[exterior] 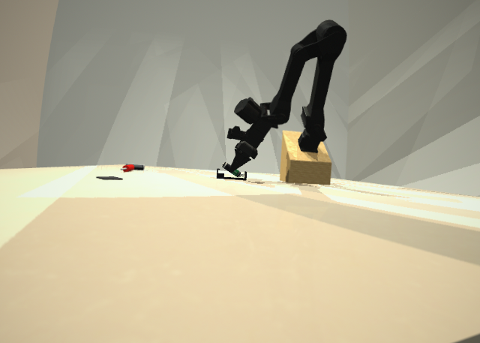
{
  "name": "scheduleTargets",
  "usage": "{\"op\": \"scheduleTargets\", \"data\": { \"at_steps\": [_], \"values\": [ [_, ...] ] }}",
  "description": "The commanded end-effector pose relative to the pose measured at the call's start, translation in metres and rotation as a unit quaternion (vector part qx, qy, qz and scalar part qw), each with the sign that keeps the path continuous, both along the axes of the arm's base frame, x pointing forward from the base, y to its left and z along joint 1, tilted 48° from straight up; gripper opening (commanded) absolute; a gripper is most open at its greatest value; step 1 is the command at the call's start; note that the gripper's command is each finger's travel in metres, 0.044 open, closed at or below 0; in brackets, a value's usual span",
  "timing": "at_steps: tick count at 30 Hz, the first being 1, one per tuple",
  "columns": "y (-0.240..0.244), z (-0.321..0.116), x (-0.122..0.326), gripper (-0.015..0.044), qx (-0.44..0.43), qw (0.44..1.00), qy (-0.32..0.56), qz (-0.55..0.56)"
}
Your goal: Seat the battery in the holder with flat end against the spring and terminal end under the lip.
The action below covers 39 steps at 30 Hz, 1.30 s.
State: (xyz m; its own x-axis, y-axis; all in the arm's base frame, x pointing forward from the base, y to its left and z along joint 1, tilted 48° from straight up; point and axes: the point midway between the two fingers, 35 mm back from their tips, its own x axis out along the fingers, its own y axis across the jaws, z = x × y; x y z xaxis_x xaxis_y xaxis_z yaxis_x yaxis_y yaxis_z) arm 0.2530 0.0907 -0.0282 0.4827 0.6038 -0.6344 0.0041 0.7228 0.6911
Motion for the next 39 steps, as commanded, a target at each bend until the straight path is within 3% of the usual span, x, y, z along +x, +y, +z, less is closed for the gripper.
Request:
{"op": "scheduleTargets", "data": {
  "at_steps": [1, 39],
  "values": [
    [0.000, -0.002, -0.007, 0.0063, 0.000, 1.000, 0.005, -0.001],
    [0.000, -0.011, 0.001, 0.0063, -0.020, 0.998, 0.046, 0.046]
  ]
}}
